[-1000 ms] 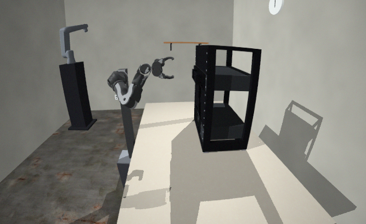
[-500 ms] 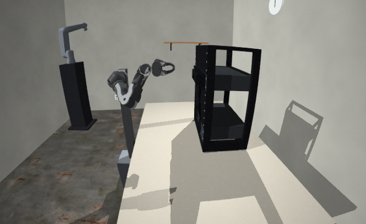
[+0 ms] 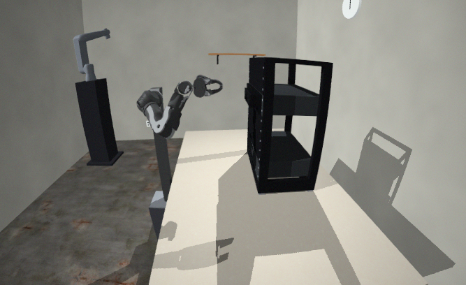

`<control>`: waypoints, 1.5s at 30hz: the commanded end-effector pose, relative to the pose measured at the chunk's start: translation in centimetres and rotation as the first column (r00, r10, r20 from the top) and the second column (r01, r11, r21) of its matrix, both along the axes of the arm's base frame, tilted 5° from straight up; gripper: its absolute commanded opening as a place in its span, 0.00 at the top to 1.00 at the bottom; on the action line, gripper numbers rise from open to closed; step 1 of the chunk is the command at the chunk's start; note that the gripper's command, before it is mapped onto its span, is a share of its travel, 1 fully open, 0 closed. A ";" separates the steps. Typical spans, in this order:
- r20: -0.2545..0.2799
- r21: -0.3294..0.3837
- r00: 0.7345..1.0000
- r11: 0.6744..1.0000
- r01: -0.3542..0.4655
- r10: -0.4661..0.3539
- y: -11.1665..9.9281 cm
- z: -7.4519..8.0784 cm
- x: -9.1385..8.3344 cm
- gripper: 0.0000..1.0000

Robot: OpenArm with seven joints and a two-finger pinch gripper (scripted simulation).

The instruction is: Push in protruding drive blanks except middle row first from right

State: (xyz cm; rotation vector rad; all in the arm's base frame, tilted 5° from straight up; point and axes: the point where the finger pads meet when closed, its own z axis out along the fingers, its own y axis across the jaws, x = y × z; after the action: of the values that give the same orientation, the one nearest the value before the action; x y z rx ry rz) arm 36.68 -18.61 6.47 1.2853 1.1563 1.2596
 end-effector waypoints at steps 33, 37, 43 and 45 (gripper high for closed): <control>-0.013 -0.004 1.000 1.000 -0.002 0.002 6.6 -6.2 8.4 1.00; -0.013 -0.003 1.000 1.000 -0.002 0.002 6.6 -6.2 10.2 1.00; -0.009 -0.003 1.000 1.000 -0.003 0.003 6.6 -6.1 10.4 1.00; -0.009 -0.003 1.000 1.000 -0.003 0.003 6.6 -6.1 10.4 1.00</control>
State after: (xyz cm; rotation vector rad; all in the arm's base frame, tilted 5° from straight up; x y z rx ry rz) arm 47.13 -12.03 -0.24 1.3030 1.1774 1.2422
